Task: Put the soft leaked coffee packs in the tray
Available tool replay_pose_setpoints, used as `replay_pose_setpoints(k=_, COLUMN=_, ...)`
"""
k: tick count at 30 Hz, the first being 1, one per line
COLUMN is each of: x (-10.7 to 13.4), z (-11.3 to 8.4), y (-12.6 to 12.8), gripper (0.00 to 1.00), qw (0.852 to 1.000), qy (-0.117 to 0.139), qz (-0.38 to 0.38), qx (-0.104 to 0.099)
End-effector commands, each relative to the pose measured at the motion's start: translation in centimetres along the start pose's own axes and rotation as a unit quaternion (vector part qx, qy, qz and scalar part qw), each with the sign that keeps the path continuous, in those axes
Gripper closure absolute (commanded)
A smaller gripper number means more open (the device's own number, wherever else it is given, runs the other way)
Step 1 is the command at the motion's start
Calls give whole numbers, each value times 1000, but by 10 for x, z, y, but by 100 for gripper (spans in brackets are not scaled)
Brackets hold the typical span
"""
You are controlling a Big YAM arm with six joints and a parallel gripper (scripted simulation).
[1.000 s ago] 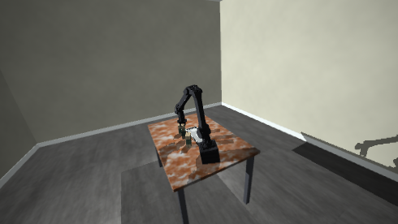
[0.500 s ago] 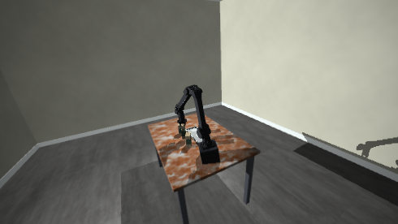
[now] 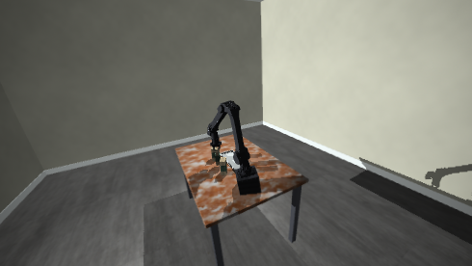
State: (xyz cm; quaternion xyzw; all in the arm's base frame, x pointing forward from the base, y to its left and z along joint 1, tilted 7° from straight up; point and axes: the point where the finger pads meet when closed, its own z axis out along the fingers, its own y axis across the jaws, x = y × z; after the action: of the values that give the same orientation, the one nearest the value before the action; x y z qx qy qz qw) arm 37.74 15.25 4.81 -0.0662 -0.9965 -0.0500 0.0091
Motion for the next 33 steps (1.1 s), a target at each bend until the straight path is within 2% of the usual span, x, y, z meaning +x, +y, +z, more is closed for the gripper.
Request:
replay_pose_setpoints(k=1, x=-35, z=-39, y=13, gripper=76, qw=999, qy=-45, qz=-4, qx=-24)
replay_pose_setpoints(k=8, x=-41, z=-37, y=1, gripper=76, qw=999, qy=-45, qz=-4, qx=-23)
replay_pose_setpoints(k=13, x=-50, z=-24, y=-24, gripper=76, qw=999, qy=-30, qz=-2, qx=-16)
replay_pose_setpoints(k=16, x=-58, z=-23, y=-42, gripper=76, qw=999, qy=-30, qz=-2, qx=-15)
replay_pose_setpoints(k=18, x=-58, z=-23, y=-42, gripper=76, qw=999, qy=-30, qz=-2, qx=-15)
replay_pose_setpoints(k=19, x=-62, z=-39, y=-47, gripper=76, qw=999, qy=-47, qz=-4, qx=-20)
replay_pose_setpoints(k=20, x=-65, z=-39, y=-54, gripper=76, qw=999, qy=-46, qz=-4, qx=-19)
replay_pose_setpoints(k=22, x=-70, z=-23, y=-70, gripper=76, qw=999, qy=-30, qz=-2, qx=-14)
replay_pose_setpoints(k=31, x=-95, z=-23, y=-129, gripper=76, qw=1000, qy=-28, qz=-2, qx=-11)
replay_pose_setpoints(k=33, x=-100, z=-29, y=-137, gripper=76, qw=999, qy=-36, qz=-2, qx=-11)
